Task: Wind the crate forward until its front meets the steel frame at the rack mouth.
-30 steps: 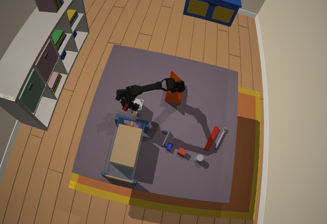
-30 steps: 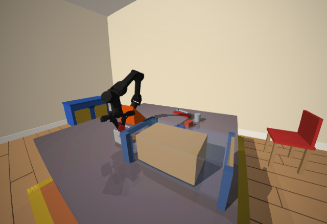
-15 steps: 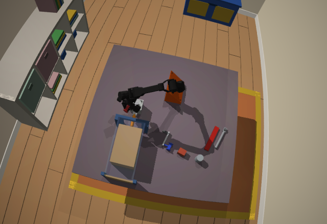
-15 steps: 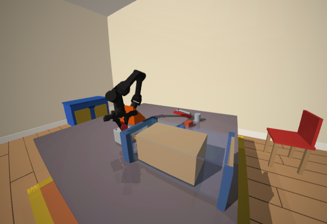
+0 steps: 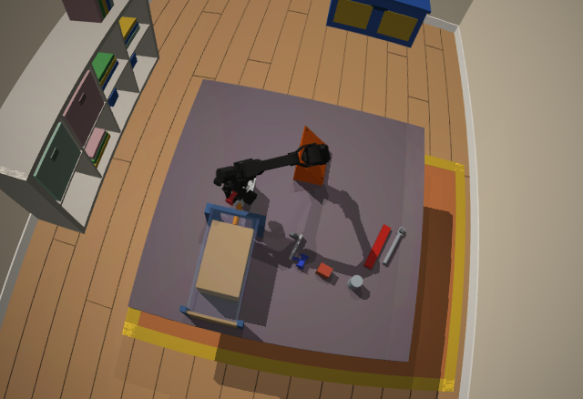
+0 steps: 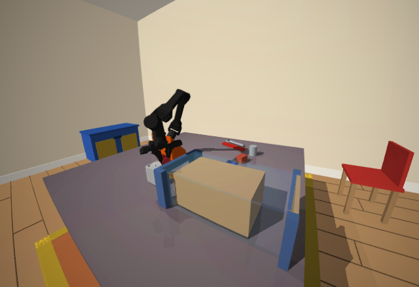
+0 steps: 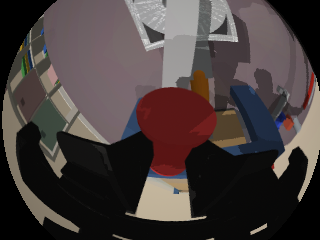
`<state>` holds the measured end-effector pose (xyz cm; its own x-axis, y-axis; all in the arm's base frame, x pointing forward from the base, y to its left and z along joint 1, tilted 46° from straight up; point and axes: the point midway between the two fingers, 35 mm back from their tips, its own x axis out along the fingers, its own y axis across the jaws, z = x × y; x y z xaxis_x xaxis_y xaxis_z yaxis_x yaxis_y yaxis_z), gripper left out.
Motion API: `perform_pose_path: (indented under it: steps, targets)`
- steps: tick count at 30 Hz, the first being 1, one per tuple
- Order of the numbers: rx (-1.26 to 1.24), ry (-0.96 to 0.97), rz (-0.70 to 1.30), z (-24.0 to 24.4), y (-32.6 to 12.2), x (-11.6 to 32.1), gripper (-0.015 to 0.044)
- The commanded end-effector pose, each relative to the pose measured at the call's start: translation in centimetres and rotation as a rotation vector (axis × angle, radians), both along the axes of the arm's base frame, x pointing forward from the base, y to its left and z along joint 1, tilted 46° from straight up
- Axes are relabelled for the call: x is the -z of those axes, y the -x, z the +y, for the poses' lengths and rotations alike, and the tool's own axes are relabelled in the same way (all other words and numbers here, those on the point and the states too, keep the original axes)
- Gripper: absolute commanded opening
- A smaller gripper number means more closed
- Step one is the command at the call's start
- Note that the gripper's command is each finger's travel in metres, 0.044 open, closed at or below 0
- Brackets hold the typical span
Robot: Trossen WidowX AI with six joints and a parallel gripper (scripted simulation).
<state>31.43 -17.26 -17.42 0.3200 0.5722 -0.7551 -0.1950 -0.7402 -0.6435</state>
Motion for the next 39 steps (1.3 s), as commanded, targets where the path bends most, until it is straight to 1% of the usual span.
perform_pose_path:
  steps: [1, 39]
  targets:
    - [0.004, -0.034, -0.003, 1.2, -0.1, -0.9, 0.0]
    - [0.004, -0.038, -0.001, 4.8, 1.2, -4.4, 0.0]
